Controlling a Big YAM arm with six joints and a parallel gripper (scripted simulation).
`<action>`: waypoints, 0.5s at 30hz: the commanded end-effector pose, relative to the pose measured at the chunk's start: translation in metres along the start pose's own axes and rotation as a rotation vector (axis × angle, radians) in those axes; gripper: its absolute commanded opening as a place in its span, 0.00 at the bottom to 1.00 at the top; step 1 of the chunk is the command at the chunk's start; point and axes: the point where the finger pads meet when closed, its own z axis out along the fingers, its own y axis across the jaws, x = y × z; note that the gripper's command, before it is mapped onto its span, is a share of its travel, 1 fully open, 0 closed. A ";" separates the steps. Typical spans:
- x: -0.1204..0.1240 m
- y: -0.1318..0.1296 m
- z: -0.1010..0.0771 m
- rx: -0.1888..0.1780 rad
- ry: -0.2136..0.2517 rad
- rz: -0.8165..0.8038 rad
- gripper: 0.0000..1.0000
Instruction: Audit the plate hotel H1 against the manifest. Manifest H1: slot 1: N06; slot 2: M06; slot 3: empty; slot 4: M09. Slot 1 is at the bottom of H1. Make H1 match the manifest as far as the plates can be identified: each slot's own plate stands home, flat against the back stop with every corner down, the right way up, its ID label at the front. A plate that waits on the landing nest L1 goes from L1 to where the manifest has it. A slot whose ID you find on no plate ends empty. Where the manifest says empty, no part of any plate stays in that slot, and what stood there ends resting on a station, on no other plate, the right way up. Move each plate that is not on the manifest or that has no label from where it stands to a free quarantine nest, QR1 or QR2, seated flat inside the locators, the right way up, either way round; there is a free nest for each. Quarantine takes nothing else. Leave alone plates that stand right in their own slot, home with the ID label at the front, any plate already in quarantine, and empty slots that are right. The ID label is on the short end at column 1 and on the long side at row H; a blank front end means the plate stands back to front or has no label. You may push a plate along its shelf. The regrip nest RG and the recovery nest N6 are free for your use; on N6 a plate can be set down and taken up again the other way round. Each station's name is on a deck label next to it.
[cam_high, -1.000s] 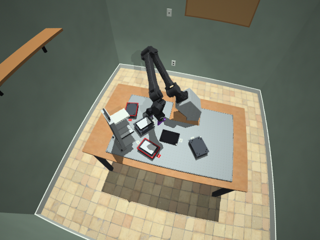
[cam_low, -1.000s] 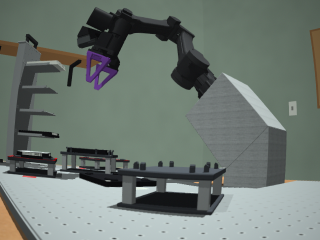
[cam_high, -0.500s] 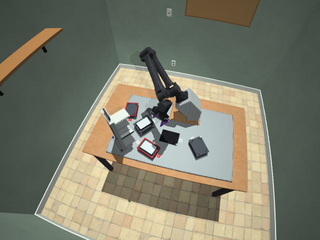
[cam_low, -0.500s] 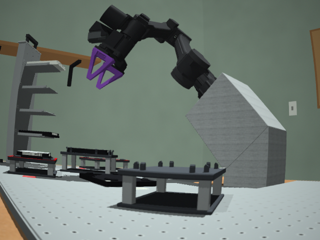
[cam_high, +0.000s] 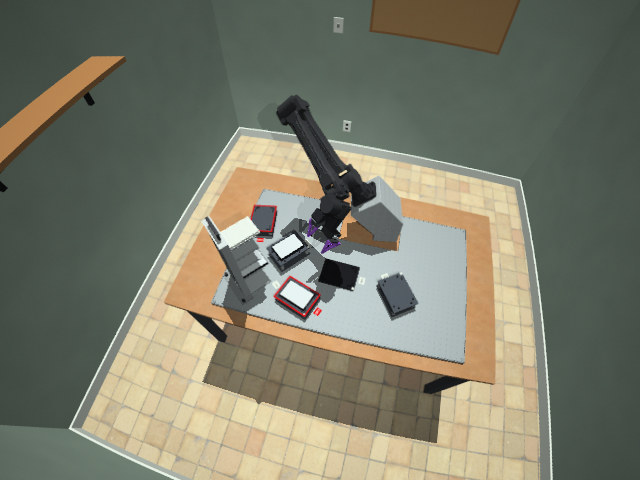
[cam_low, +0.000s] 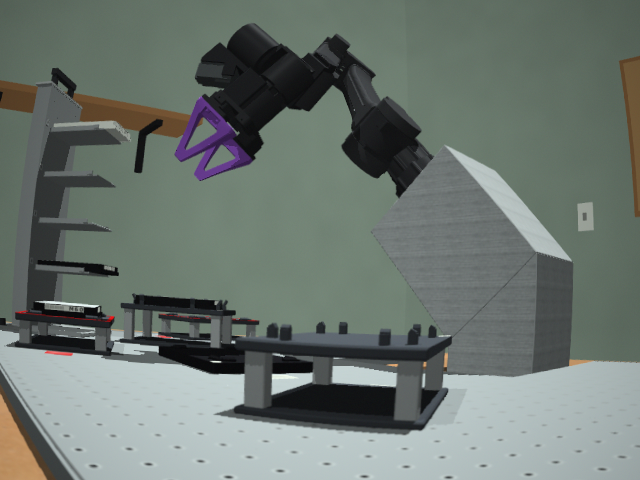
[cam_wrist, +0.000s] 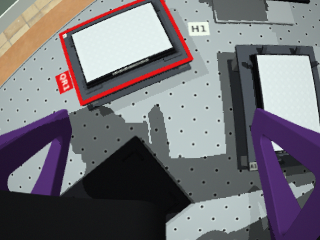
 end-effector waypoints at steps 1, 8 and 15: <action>0.004 0.011 -0.007 -0.021 -0.027 -0.065 1.00; 0.006 0.034 -0.016 -0.023 -0.029 -0.034 1.00; 0.009 0.051 -0.023 -0.024 -0.029 -0.030 1.00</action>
